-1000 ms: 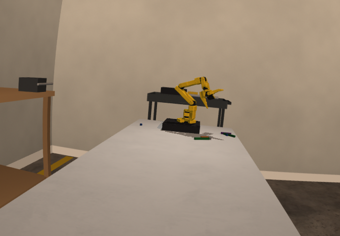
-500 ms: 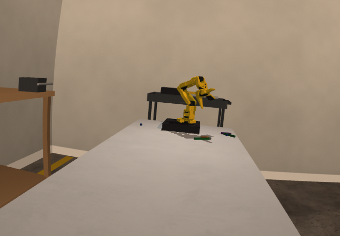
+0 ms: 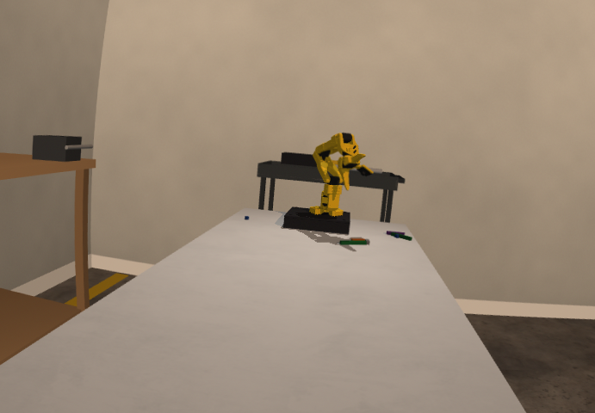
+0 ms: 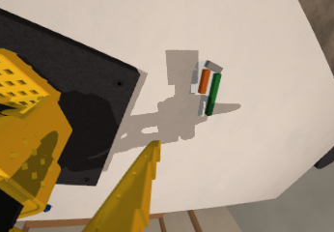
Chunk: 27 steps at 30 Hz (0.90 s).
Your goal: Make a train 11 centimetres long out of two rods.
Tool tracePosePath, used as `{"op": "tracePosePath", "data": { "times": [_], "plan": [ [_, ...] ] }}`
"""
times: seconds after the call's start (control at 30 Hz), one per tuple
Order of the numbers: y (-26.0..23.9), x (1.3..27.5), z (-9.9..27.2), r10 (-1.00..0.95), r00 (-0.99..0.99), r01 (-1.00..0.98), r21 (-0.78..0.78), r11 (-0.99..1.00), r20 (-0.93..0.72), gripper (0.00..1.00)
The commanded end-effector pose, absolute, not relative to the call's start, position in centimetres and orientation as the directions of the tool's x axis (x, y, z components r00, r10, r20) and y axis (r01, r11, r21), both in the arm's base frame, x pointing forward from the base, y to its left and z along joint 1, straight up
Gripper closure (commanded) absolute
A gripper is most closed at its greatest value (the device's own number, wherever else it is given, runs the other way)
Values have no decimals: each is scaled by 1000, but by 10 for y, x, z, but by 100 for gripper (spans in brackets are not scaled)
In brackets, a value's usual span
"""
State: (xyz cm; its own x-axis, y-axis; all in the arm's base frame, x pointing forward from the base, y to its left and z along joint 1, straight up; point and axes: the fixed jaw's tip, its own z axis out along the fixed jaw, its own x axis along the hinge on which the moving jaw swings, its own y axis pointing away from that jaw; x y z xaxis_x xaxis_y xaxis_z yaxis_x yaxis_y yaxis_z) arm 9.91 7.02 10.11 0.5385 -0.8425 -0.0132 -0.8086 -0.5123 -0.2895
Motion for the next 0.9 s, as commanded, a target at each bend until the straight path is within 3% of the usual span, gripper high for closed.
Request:
{"op": "tracePosePath", "data": {
  "times": [0.0,0.87],
  "plan": [
    [68,98,98,-843,538,-813,-271,-516,-11,0],
    [67,100,98,-850,527,-820,-271,-505,-11,0]
  ]
}}
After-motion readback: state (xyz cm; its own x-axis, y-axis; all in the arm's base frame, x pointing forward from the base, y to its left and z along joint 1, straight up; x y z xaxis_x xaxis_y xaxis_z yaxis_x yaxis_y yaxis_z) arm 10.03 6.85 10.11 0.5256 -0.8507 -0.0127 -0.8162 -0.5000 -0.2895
